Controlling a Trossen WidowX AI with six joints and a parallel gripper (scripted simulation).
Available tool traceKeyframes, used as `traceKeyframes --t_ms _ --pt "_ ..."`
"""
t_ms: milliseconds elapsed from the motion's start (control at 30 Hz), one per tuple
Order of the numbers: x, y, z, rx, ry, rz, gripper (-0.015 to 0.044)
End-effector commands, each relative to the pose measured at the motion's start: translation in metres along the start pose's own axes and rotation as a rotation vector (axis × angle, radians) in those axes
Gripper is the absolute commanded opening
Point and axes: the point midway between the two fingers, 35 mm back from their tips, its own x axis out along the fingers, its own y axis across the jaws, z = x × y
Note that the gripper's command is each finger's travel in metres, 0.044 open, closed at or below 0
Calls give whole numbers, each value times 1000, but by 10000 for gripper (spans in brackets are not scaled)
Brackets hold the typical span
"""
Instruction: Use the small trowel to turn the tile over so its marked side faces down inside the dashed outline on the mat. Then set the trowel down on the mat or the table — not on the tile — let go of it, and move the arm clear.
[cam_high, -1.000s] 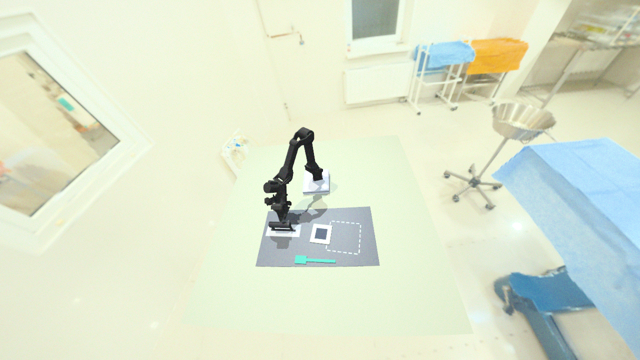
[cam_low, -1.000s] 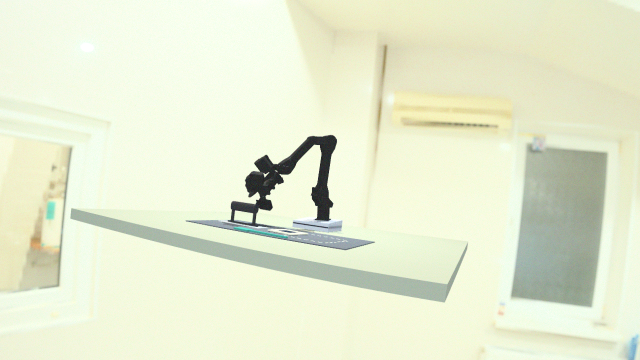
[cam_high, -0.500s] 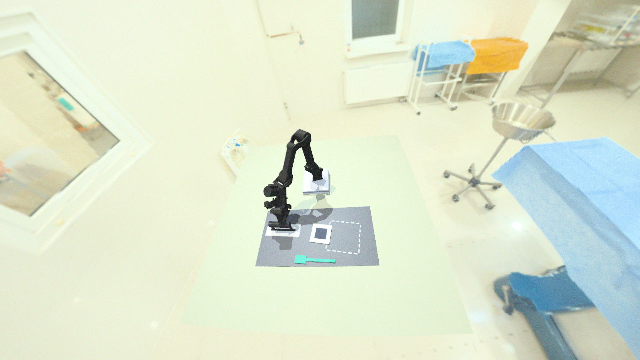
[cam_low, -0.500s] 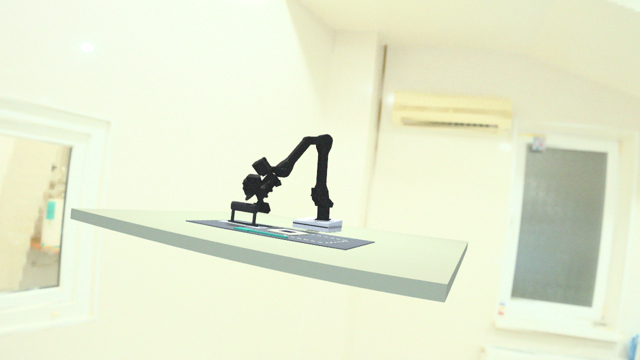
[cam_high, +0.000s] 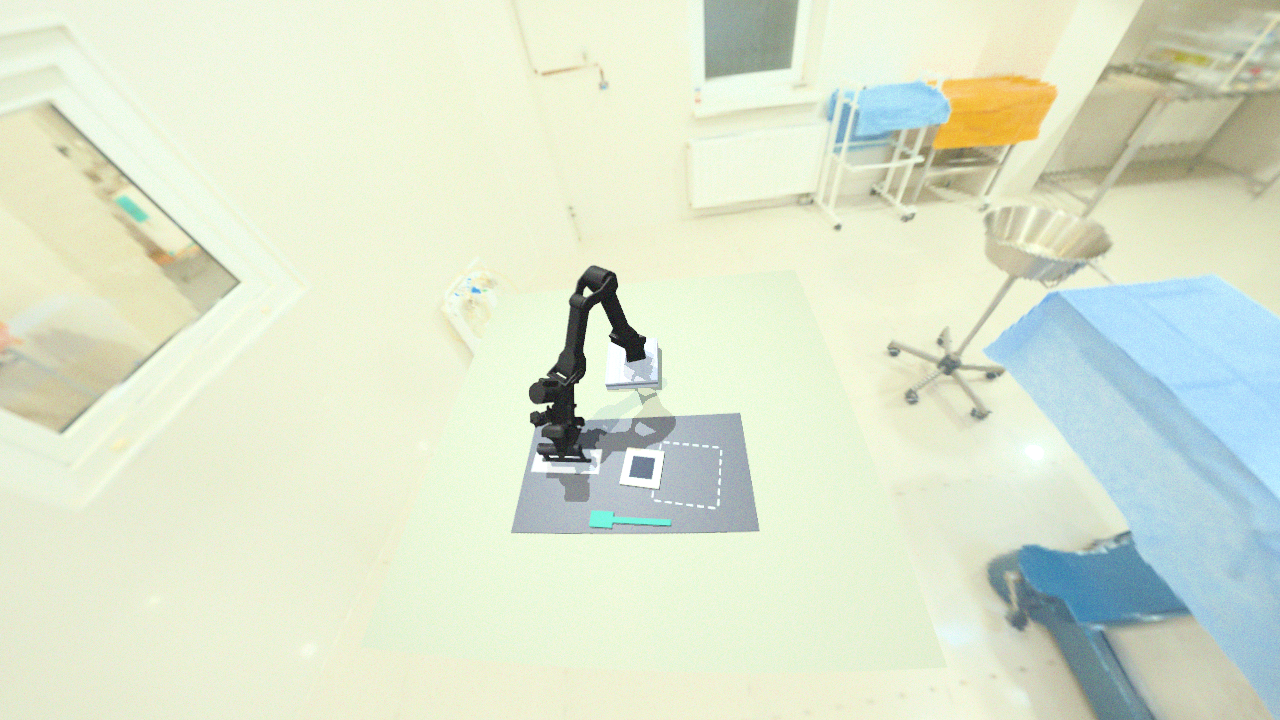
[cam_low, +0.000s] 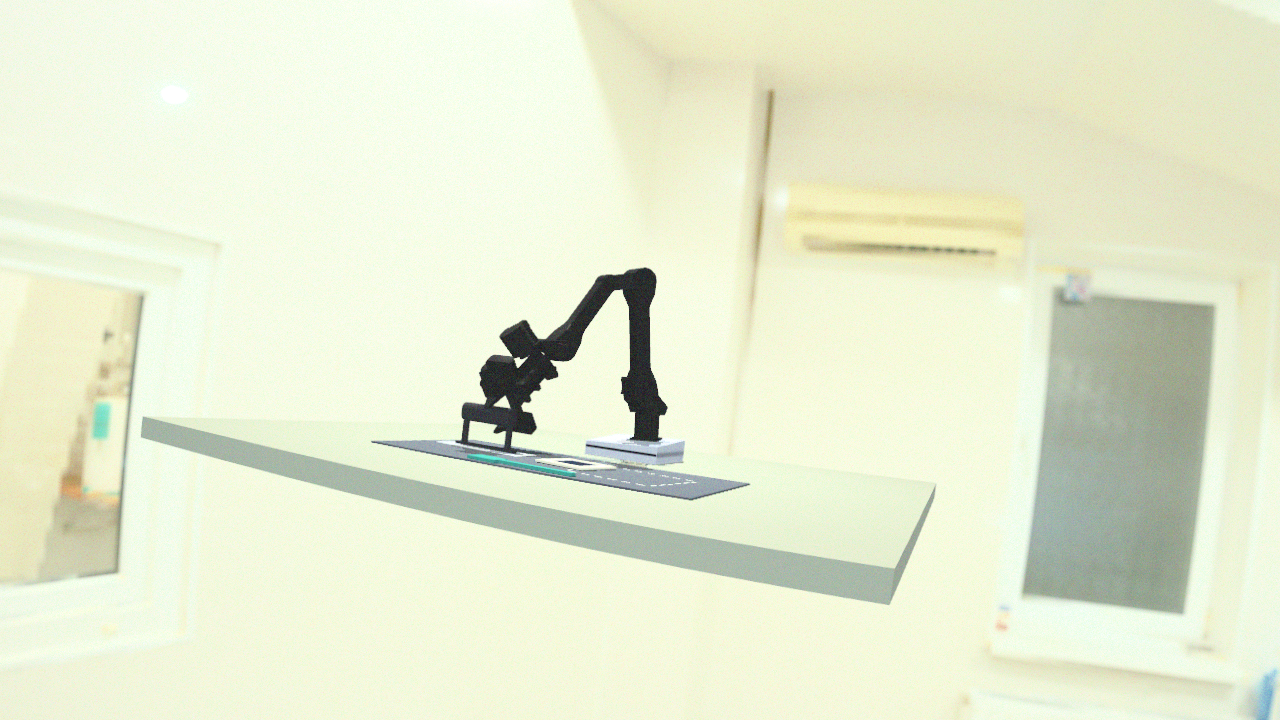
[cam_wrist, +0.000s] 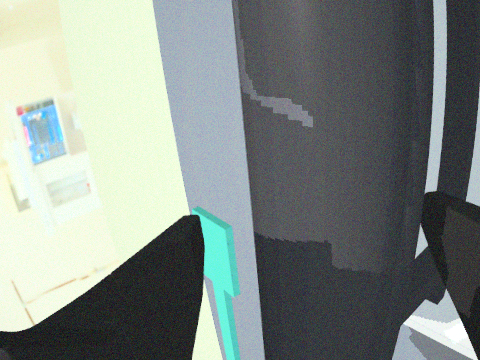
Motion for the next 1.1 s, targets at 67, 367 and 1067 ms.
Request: traceKeyframes --t_ms 67,367,1067 --pt "12 -2 -1 11 -4 -5 300" --pt "15 -2 -2 12 -4 -5 162" --pt "15 -2 -2 12 -4 -5 22"
